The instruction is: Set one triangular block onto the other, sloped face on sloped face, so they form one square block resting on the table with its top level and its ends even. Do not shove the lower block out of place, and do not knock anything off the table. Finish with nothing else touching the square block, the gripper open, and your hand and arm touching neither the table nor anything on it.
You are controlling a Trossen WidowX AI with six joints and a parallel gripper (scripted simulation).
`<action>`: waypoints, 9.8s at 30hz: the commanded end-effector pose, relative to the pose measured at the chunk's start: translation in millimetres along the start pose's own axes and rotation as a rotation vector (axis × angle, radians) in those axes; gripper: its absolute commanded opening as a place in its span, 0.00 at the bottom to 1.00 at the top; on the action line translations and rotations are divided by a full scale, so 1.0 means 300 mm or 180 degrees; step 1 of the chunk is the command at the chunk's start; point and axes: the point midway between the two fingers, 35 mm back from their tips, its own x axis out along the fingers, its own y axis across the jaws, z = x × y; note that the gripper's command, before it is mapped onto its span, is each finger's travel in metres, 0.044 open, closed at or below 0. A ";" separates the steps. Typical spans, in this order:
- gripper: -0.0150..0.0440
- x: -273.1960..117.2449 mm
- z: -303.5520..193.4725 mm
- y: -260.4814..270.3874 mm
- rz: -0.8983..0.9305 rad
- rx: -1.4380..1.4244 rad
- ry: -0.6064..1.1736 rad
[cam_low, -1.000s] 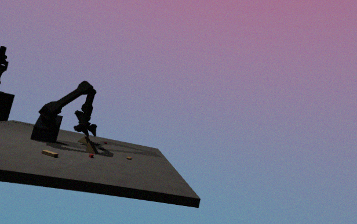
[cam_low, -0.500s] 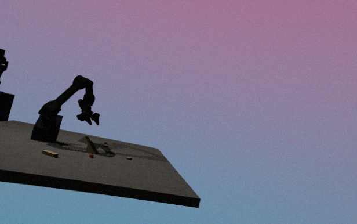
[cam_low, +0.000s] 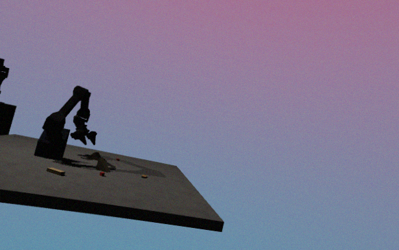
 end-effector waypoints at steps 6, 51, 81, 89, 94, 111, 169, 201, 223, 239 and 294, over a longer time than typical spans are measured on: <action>1.00 0.191 0.006 -0.014 -0.0003 -0.0022 -0.0028; 1.00 0.330 0.006 0.019 0.0066 -0.0006 0.0028; 0.48 0.327 0.001 0.016 0.0063 0.0020 0.0021; 0.25 0.295 -0.032 0.008 0.0055 0.0019 0.0016; 0.25 0.242 -0.085 -0.001 0.0047 0.0019 0.0010; 0.25 0.086 -0.232 0.008 0.0053 0.0020 0.0014; 0.25 0.267 -0.554 0.067 -0.0136 -0.0080 -0.2525; 0.25 0.473 -0.880 0.325 -0.0155 -0.0087 -0.2490; 0.25 0.591 -1.045 0.601 -0.0086 -0.0151 -0.2452; 0.25 0.644 -1.121 0.806 0.0003 -0.0205 -0.2435; 0.25 0.792 -0.790 0.824 -0.0007 -0.0215 -0.2431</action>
